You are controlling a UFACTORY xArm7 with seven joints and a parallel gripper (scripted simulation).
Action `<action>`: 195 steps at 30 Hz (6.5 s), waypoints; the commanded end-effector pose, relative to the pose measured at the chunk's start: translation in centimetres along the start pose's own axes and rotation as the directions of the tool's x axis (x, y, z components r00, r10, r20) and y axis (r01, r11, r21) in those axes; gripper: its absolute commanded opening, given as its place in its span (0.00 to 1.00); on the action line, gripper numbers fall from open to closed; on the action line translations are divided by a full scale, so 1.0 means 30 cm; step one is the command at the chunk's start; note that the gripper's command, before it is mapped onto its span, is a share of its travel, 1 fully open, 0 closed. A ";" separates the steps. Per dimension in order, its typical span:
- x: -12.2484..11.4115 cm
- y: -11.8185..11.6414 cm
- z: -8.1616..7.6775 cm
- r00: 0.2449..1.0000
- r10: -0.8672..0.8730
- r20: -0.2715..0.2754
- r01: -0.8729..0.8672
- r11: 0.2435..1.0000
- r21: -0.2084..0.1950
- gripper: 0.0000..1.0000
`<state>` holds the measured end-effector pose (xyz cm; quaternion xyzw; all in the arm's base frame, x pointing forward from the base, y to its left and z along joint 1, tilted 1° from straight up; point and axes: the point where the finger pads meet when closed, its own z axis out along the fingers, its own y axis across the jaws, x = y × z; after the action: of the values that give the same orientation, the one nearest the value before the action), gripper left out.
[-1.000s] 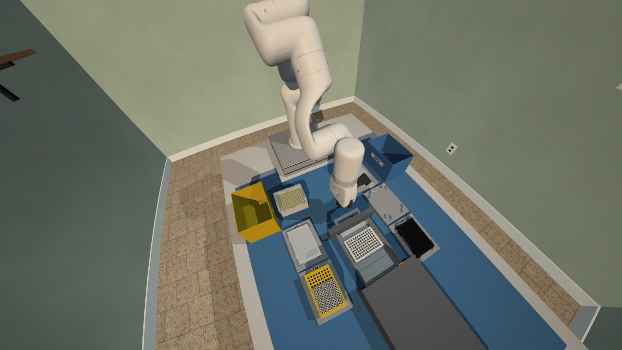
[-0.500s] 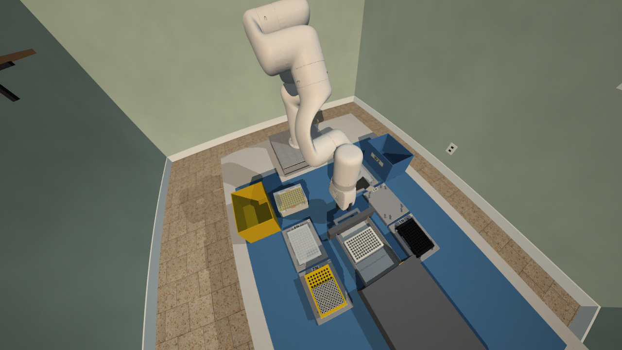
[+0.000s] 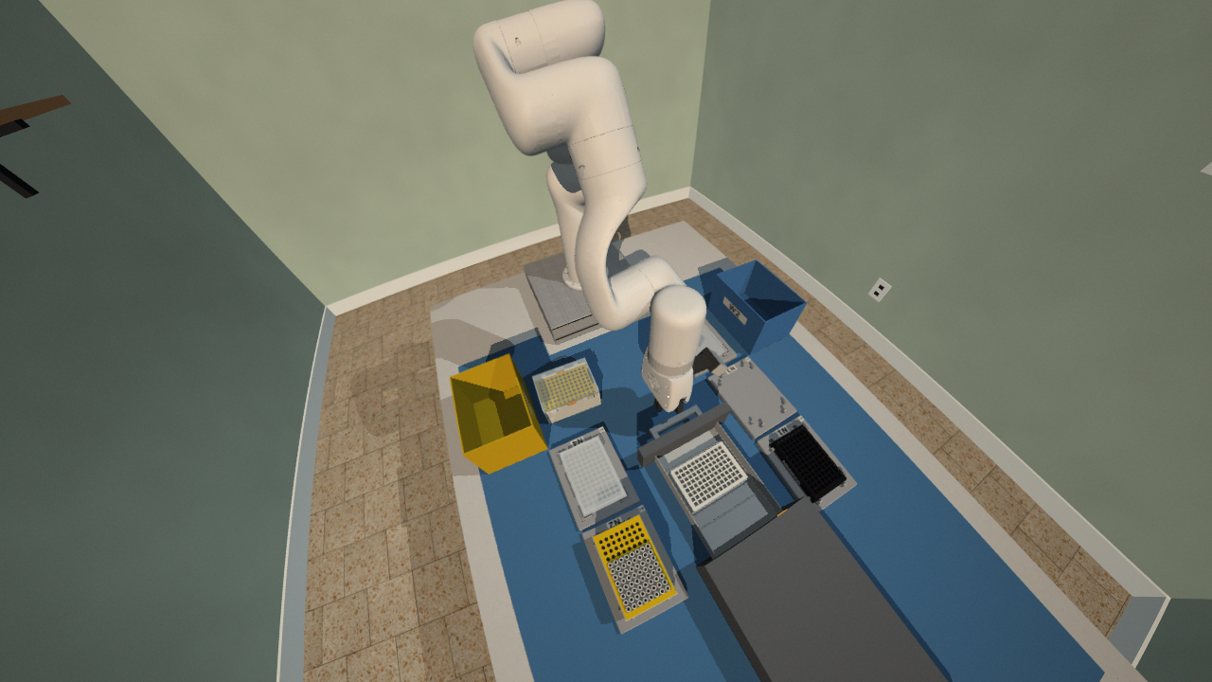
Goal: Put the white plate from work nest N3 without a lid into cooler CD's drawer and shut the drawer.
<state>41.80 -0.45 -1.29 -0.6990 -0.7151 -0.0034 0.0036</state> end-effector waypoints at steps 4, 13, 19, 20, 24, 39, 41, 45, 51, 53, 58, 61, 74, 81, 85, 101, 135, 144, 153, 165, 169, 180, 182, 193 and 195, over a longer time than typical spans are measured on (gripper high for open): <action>0.000 0.037 -0.004 1.000 0.000 0.000 0.000 1.000 -0.004 0.00; 0.000 0.088 -0.004 1.000 0.000 0.000 0.000 1.000 -0.004 0.00; 0.000 0.110 -0.004 1.000 0.000 0.000 0.000 1.000 -0.004 0.00; 0.000 0.115 -0.004 1.000 0.000 0.000 0.000 1.000 -0.004 0.00; 0.000 0.135 -0.004 1.000 0.000 0.000 0.000 1.000 -0.004 0.00; 0.000 0.185 -0.005 1.000 0.000 0.000 0.000 1.000 -0.004 0.00; 0.000 0.196 -0.005 1.000 0.000 0.000 0.000 1.000 -0.004 0.00; 0.000 0.218 -0.005 1.000 0.000 0.000 0.000 1.000 -0.004 0.00; 0.000 0.240 -0.005 1.000 0.000 0.000 0.000 1.000 -0.004 0.00; 0.000 0.252 -0.005 1.000 0.000 0.000 0.000 1.000 -0.004 0.00; 0.000 0.265 -0.005 1.000 0.000 0.000 0.000 1.000 -0.005 0.00; 0.000 0.276 -0.005 1.000 0.000 0.000 0.000 1.000 -0.005 0.00; 0.000 0.337 -0.006 1.000 0.000 0.000 0.000 1.000 -0.005 0.00; 0.000 0.376 -0.006 1.000 0.000 0.000 0.000 1.000 -0.005 0.00; 0.000 0.388 -0.006 1.000 0.000 0.000 0.000 1.000 -0.005 0.00; 0.000 0.446 -0.006 1.000 0.000 0.000 0.000 1.000 -0.005 0.00; 0.000 0.598 -0.007 1.000 0.000 0.000 0.000 1.000 -0.005 0.00; 0.000 0.648 -0.008 1.000 0.000 0.000 0.000 1.000 -0.005 0.00; 0.000 0.667 -0.008 1.000 0.000 0.000 0.000 1.000 -0.005 0.00; 0.000 0.734 -0.008 1.000 0.000 0.000 0.000 1.000 -0.006 0.00; 0.000 0.740 -0.008 1.000 0.000 0.000 0.000 1.000 -0.006 0.00; 0.000 0.740 -0.009 1.000 0.000 0.000 0.000 1.000 -0.006 0.00; 0.000 0.740 -0.009 1.000 0.000 0.000 0.000 1.000 -0.006 0.00; 0.000 0.740 -0.009 1.000 0.000 0.000 0.000 1.000 -0.006 0.00; 0.000 0.740 -0.009 1.000 0.000 0.000 0.000 1.000 -0.006 0.00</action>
<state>63.23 0.05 -1.57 -0.6986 -0.7155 0.0043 0.0098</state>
